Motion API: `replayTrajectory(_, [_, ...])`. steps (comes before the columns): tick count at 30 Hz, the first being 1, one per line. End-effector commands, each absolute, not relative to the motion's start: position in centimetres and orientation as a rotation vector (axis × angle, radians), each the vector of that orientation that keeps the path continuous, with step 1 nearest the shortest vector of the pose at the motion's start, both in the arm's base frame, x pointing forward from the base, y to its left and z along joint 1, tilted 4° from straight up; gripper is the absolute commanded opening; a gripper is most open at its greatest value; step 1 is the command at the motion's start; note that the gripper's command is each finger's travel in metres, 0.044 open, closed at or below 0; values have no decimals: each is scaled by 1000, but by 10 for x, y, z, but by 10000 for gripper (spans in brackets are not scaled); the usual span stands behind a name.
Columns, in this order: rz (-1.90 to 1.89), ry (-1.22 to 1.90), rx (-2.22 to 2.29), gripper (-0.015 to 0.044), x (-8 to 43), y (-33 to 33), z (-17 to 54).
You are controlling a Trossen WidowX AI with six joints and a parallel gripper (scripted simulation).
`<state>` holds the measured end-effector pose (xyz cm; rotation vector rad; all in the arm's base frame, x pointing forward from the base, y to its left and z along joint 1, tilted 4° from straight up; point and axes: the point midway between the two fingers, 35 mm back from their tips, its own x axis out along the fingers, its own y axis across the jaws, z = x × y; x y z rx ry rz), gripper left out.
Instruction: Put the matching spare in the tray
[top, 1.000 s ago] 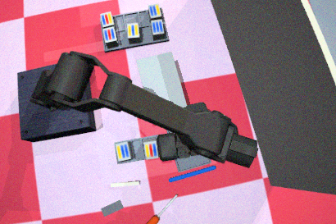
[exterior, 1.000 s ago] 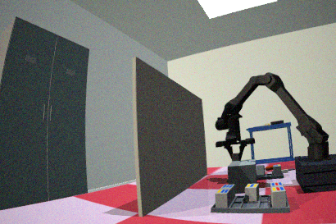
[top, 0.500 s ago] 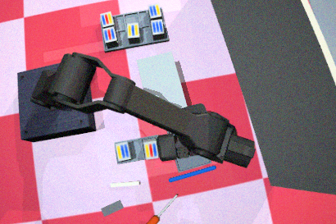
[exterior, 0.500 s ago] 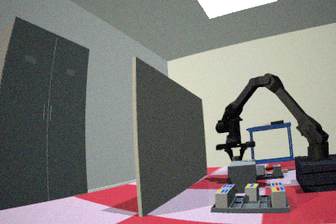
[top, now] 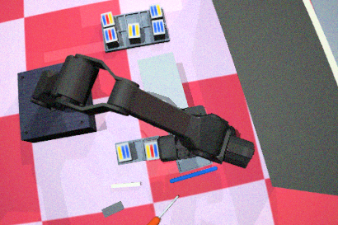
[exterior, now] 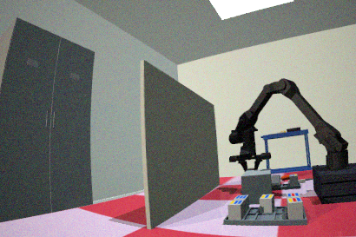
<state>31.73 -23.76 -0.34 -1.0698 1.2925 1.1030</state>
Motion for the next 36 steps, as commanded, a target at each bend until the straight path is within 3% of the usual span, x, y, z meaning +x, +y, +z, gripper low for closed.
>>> replayTrajectory(1, [1110, 1294, -1069, 0, 315, -236, -10])
replayTrajectory(36, [1111, 1295, -1068, 0, 309, -232, -42])
